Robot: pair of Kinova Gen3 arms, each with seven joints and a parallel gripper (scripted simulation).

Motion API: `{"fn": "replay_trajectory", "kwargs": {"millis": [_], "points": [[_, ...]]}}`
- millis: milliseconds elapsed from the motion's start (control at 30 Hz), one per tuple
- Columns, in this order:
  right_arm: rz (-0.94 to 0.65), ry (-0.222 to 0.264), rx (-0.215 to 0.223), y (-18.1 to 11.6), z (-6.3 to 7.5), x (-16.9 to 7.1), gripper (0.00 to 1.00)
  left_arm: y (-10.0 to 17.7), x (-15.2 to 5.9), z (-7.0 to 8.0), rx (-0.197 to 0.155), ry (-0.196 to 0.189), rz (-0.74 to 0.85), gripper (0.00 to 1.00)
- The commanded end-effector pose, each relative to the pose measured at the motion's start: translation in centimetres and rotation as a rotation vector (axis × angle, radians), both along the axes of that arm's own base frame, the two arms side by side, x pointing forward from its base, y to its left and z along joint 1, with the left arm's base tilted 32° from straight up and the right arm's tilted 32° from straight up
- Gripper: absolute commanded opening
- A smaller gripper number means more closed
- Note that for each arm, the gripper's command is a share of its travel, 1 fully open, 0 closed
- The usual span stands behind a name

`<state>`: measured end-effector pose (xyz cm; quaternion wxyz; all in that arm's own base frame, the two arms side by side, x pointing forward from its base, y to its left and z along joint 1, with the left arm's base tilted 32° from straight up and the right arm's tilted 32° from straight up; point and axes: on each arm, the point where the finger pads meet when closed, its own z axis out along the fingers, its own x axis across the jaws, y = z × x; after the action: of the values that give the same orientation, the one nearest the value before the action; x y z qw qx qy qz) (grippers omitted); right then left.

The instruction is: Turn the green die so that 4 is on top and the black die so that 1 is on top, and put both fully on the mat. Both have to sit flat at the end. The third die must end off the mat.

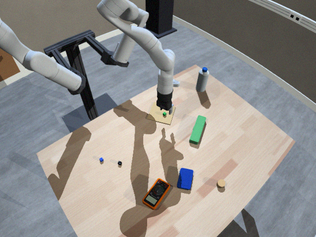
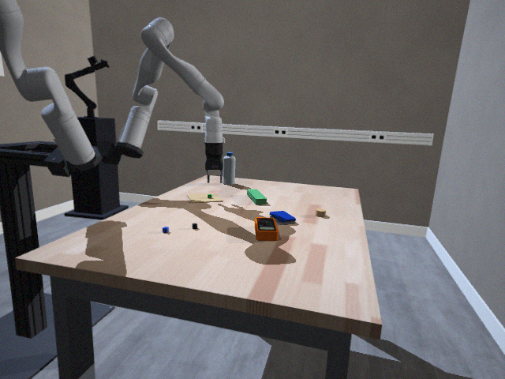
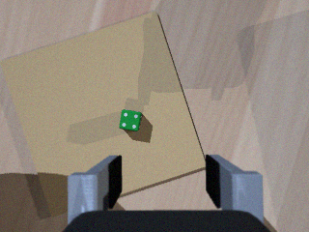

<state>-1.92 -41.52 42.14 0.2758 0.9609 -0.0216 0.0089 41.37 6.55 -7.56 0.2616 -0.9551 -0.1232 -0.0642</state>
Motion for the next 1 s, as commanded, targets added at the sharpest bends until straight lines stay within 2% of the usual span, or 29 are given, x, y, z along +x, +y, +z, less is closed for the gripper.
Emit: {"fn": "replay_trajectory", "kwargs": {"millis": [0, 300, 367, 867, 933, 967], "points": [[0.000, 0.000, -0.002, 0.0, 0.1, 0.0, 1.00, -0.5, 0.7, -0.2, -0.006, -0.026, 0.031, 1.00], [0.000, 0.000, -0.002, 0.0, 0.1, 0.0, 1.00, -2.4, 3.0, -1.2, -0.031, -0.116, 0.145, 1.00], [0.000, 0.000, -0.002, 0.0, 0.1, 0.0, 1.00, -2.4, 3.0, -1.2, -0.031, -0.116, 0.145, 1.00], [0.000, 0.000, -0.002, 0.0, 0.1, 0.0, 1.00, -7.1, 7.0, -3.6, -0.086, -0.288, 0.395, 1.00], [0.000, 0.000, -0.002, 0.0, 0.1, 0.0, 1.00, -7.1, 7.0, -3.6, -0.086, -0.288, 0.395, 1.00], [0.000, 0.000, -0.002, 0.0, 0.1, 0.0, 1.00, -7.5, 7.3, -3.8, -0.090, -0.300, 0.414, 1.00]]}}
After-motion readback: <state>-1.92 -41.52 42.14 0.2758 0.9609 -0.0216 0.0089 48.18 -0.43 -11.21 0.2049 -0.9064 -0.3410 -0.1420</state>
